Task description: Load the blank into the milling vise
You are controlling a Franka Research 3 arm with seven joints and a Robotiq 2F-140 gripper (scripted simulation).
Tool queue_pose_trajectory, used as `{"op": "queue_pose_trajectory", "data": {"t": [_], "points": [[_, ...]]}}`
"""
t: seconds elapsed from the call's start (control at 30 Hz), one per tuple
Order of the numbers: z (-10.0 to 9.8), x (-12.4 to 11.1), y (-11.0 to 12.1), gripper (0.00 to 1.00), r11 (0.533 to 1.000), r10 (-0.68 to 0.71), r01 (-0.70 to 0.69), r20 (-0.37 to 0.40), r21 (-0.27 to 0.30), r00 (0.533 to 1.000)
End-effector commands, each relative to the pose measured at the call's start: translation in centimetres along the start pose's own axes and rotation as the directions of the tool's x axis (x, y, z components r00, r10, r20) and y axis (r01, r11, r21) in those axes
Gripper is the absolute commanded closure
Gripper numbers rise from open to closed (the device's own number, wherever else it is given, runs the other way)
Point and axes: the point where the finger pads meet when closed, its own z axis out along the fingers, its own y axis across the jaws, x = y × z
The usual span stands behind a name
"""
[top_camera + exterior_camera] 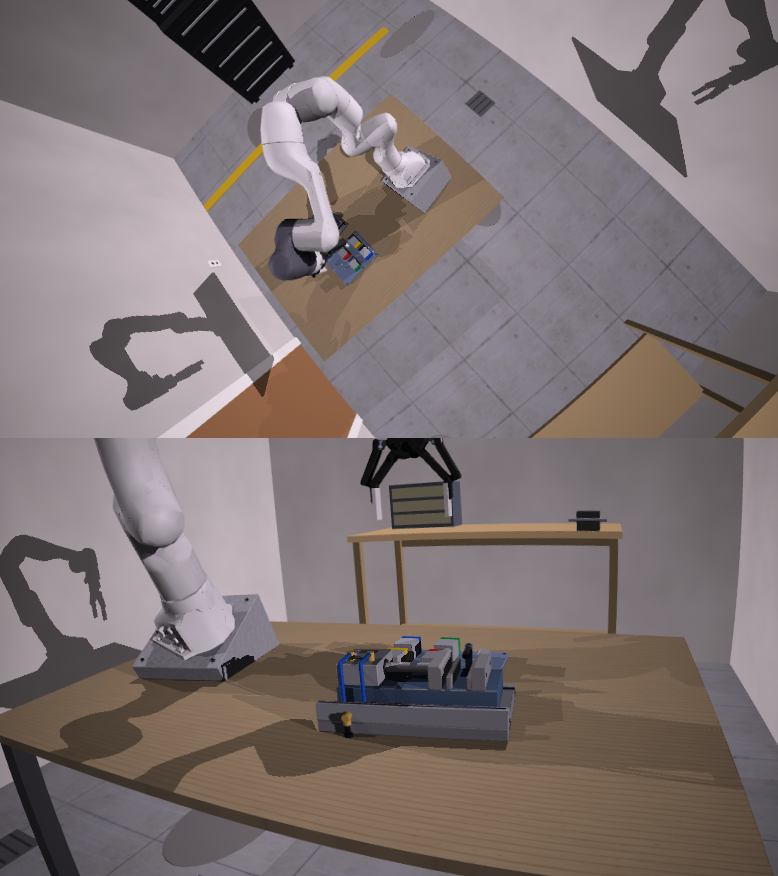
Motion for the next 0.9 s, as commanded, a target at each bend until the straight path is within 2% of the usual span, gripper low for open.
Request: {"op": "queue_pose_trajectory", "data": {"t": [0.0,0.03,0.07,0.87], "points": [[-0.02,0.01,-0.01,0.0,1.0,0.018,-0.018,0.0,0.001,1.0],[-0.02,0.01,-0.01,0.0,1.0,0.018,-0.018,0.0,0.001,1.0],[-0.01,0.0,0.0,0.52,1.0,0.002,-0.002,0.0,0.0,1.0],[-0.01,0.0,0.0,0.52,1.0,0.002,-0.002,0.0,0.0,1.0]]}}
